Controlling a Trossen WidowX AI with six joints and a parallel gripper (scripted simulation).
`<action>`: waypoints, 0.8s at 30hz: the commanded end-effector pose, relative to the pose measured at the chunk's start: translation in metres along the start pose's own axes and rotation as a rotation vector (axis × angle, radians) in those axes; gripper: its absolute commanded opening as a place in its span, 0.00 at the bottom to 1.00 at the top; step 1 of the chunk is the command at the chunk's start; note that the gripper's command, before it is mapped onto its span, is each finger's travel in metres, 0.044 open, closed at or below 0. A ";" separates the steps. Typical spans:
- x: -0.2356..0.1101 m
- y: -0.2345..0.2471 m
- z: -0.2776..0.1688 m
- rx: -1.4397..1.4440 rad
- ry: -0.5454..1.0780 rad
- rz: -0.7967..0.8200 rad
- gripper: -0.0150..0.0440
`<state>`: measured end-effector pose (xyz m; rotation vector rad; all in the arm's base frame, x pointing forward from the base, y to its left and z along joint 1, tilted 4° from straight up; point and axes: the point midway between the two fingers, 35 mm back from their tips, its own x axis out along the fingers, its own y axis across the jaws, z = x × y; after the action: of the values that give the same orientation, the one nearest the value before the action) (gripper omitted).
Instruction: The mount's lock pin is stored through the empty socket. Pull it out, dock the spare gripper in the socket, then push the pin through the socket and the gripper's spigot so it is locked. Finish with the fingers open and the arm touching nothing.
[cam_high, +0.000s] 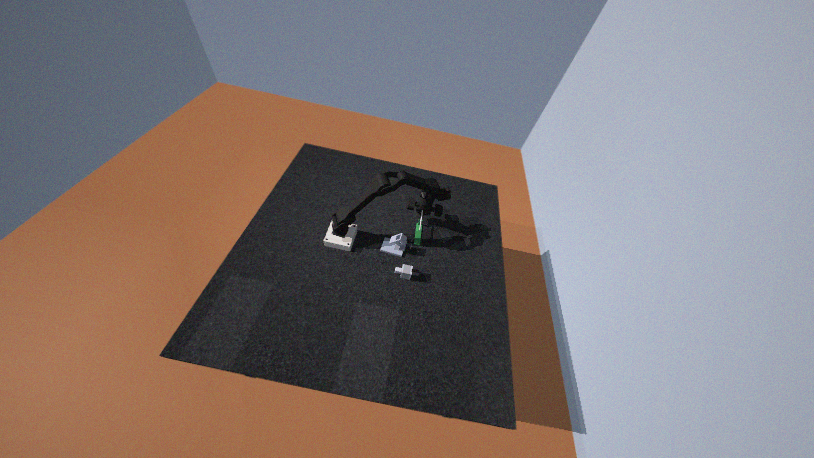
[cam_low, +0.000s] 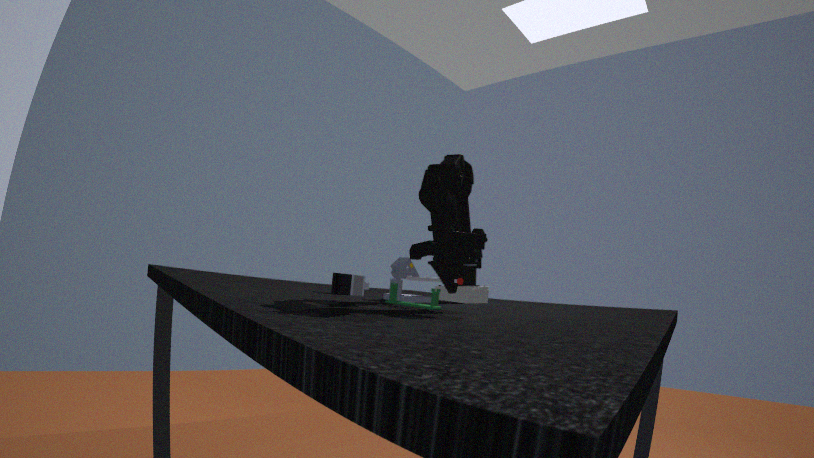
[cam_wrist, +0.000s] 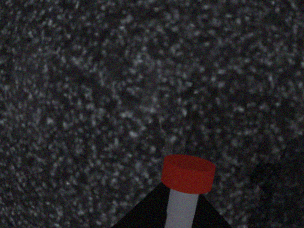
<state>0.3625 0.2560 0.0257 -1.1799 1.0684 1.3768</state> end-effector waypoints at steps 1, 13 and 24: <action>0.007 0.000 -0.001 -0.004 0.000 0.001 0.25; 0.016 -0.001 -0.003 -0.004 0.000 0.001 0.25; 0.015 -0.001 -0.003 0.000 0.001 0.001 0.52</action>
<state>0.3628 0.2551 0.0100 -1.1795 1.0700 1.3777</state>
